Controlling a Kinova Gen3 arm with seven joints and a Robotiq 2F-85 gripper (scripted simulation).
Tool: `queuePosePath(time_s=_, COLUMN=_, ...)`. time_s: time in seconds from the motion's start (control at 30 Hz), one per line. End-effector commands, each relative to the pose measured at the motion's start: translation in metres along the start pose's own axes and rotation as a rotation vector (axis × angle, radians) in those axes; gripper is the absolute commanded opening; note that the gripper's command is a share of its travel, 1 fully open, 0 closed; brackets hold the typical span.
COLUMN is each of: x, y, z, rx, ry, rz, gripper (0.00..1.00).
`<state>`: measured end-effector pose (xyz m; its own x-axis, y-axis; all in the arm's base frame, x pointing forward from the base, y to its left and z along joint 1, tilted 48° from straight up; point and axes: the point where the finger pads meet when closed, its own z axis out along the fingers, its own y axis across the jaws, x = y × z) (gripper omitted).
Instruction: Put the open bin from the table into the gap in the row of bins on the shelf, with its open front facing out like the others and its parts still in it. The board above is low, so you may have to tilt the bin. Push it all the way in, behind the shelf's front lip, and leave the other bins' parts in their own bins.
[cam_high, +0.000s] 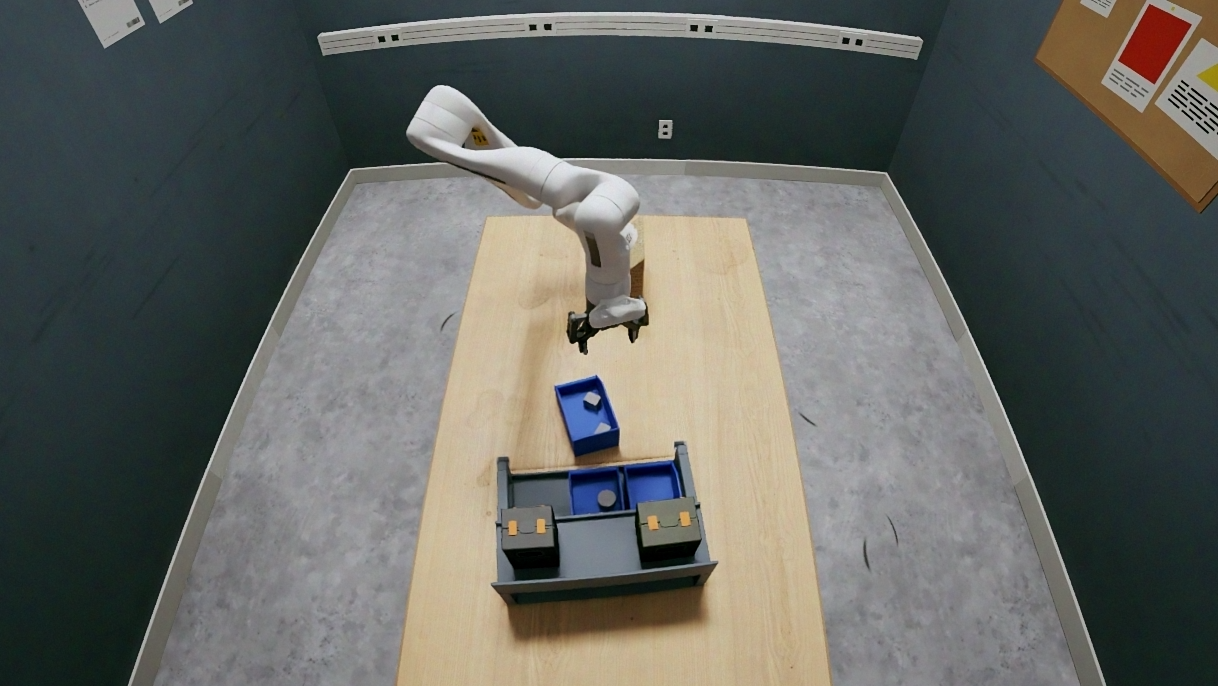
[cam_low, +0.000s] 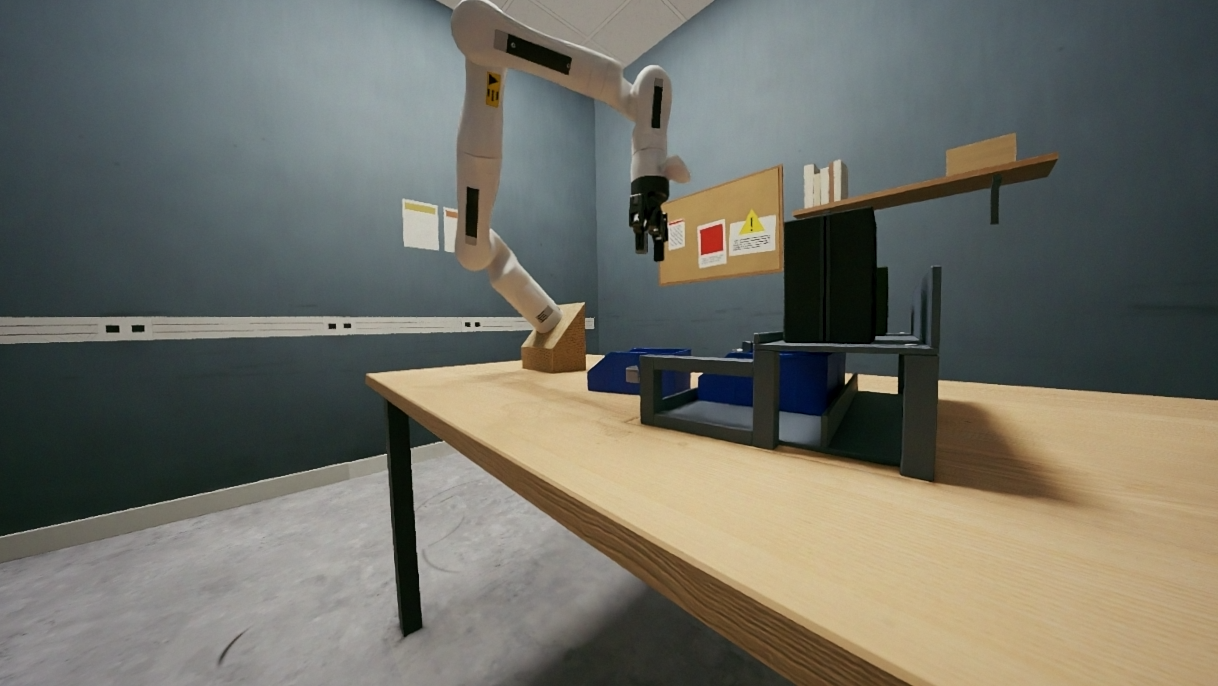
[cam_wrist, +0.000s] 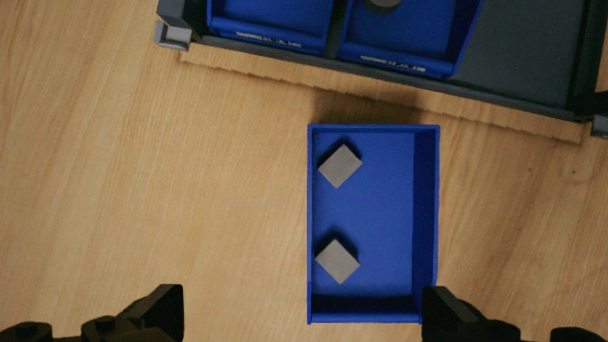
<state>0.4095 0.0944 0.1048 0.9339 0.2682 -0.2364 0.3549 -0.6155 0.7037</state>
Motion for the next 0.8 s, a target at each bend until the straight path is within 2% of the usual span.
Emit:
queuePosePath(time_s=0.0, x=0.0003, y=-0.0002, z=-0.0008, rx=0.0, ry=0.002, rz=0.0, gripper=1.0)
queuePosePath(time_s=0.57, x=0.0001, y=0.0008, z=-0.0008, rx=0.0, ry=0.002, rz=0.0, gripper=1.0)
queuePosePath(time_s=0.77, x=-0.0003, y=0.0022, z=0.0074, rx=0.0, ry=0.002, rz=0.0, gripper=1.0)
